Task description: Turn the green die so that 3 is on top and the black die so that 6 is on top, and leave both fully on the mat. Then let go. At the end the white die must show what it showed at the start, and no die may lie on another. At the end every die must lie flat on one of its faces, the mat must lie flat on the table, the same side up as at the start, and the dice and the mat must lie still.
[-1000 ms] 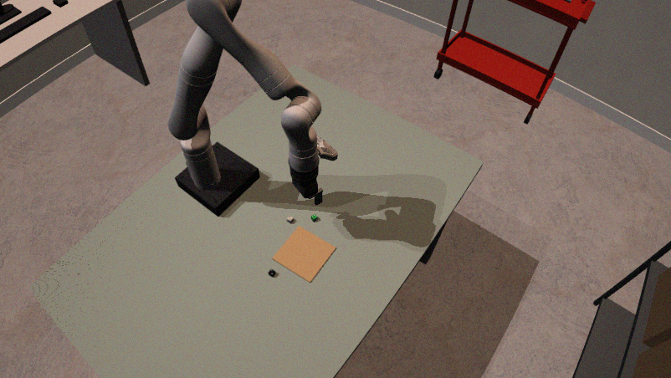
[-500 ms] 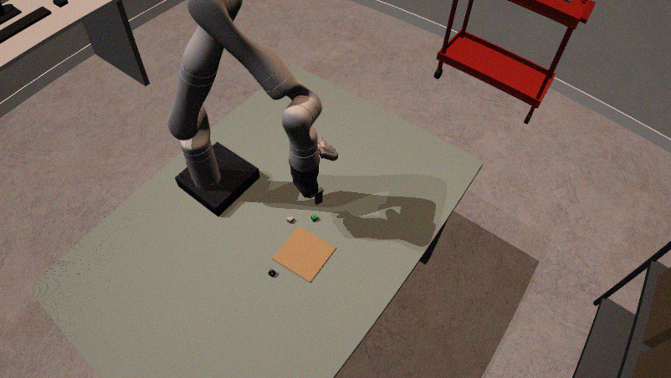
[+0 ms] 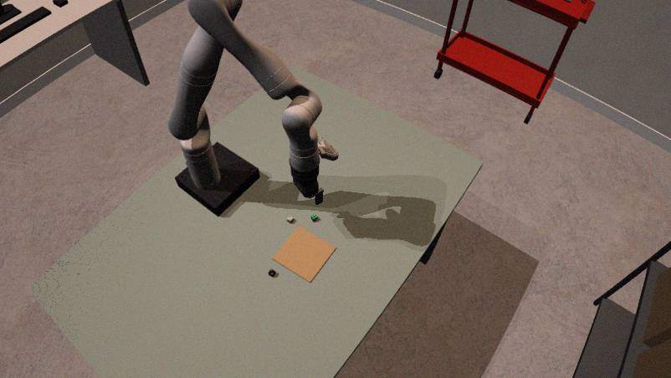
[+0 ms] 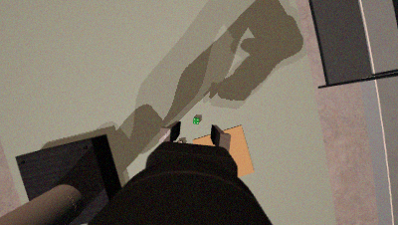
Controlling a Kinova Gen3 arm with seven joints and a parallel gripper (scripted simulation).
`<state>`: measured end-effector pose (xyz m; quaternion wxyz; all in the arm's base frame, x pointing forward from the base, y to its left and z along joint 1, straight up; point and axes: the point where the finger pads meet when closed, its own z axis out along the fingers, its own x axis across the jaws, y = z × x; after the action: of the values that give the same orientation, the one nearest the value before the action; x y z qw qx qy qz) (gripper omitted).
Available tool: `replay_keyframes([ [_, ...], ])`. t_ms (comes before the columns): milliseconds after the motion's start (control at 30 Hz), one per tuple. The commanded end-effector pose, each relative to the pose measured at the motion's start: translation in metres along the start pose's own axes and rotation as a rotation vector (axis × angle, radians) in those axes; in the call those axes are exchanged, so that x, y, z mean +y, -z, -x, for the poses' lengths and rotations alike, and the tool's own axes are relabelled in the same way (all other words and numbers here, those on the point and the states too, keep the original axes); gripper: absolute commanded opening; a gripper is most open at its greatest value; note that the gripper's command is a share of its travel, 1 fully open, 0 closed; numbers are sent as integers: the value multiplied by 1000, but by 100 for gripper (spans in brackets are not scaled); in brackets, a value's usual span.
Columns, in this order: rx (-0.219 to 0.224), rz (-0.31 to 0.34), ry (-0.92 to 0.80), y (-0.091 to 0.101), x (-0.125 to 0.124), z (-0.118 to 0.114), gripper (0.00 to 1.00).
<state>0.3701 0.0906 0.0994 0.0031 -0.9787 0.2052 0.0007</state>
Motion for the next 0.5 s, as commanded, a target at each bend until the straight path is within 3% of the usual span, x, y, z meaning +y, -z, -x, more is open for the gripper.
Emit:
replay_keyframes([
  [0,0,0,0,-8,0,0,100],
  [100,-1,0,0,-37,1,0,100],
  [300,0,1,-1,-54,3,1,100],
  [333,0,1,-1,-54,3,1,64],
  [467,0,1,-1,-54,3,1,64],
])
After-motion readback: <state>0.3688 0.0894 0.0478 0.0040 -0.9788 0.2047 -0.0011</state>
